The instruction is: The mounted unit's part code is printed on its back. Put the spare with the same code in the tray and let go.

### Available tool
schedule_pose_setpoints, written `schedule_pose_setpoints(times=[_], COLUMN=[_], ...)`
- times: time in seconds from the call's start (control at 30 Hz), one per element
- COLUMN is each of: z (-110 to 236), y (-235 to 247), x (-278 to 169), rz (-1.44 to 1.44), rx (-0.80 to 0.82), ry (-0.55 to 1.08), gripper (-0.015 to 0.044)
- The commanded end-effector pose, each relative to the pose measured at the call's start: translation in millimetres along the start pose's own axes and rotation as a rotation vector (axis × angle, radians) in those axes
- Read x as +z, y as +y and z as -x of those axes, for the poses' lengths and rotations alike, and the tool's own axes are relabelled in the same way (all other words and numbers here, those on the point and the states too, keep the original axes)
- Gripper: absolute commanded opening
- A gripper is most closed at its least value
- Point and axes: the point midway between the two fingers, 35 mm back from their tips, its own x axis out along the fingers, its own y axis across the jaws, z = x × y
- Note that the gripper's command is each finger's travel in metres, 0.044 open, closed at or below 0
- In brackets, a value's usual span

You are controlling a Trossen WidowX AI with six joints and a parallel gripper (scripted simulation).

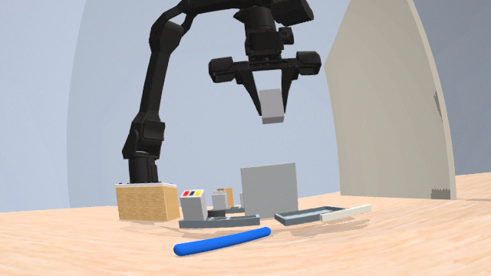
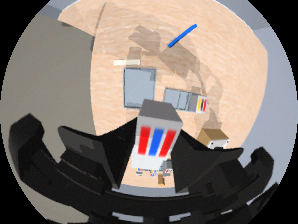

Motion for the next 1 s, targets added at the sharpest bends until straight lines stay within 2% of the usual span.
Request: schedule_pose_setpoints(times=[0.0,0.3,0.97], z=[1,-1,-16], y=[18,44,47], x=[3,7,9], rz=[0.002,0.007,0.007], rx=[0.004,0.001,0.001], ry=[0.0,0.0,0.0], gripper=[0.0,0.0,0.0])
